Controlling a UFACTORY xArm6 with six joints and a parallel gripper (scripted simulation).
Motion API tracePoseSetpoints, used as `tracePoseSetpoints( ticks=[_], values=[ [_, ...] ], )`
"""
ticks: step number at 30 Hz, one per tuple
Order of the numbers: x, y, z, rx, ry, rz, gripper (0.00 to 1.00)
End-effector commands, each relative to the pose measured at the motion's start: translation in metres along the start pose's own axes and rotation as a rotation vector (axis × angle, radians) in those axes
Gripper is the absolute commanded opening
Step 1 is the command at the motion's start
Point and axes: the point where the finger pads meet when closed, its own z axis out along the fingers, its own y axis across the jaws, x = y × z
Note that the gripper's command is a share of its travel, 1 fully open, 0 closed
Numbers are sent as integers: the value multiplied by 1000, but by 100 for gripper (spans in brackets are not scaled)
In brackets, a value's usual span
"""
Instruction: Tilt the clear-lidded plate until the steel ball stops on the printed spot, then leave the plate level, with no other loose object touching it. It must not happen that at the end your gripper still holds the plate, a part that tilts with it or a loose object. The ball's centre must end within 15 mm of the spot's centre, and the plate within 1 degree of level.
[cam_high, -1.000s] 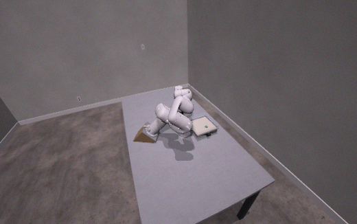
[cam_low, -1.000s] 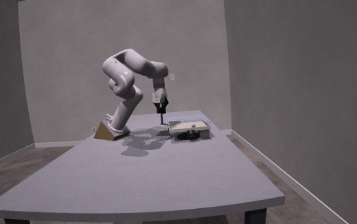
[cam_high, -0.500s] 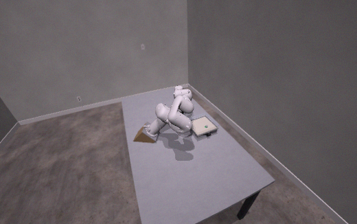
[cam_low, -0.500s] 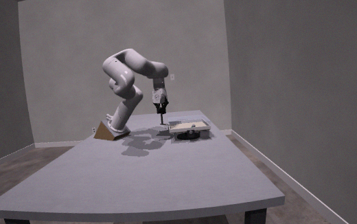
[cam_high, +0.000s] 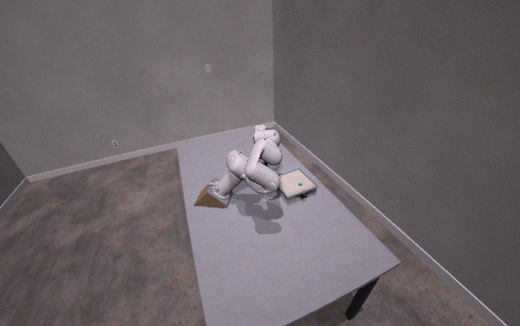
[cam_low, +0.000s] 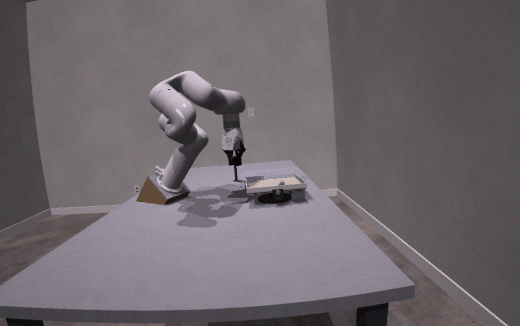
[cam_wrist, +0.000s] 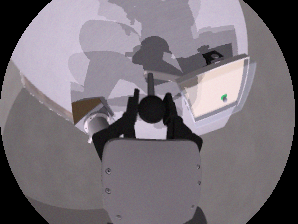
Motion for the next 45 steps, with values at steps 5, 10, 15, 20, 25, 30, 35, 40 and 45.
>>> tracePoseSetpoints(
  ticks=[5,10,15,20,25,30,35,40,45],
  values=[
    [1,-1,0,3,2,0,0],
    [1,-1,0,3,2,0,0],
    [1,-1,0,3,2,0,0],
    [1,-1,0,3,2,0,61],
    [1,-1,0,3,2,0,61],
    [1,-1,0,3,2,0,61],
    [1,-1,0,3,2,0,61],
    [1,-1,0,3,2,0,61],
    [1,-1,0,3,2,0,61]
  ],
)
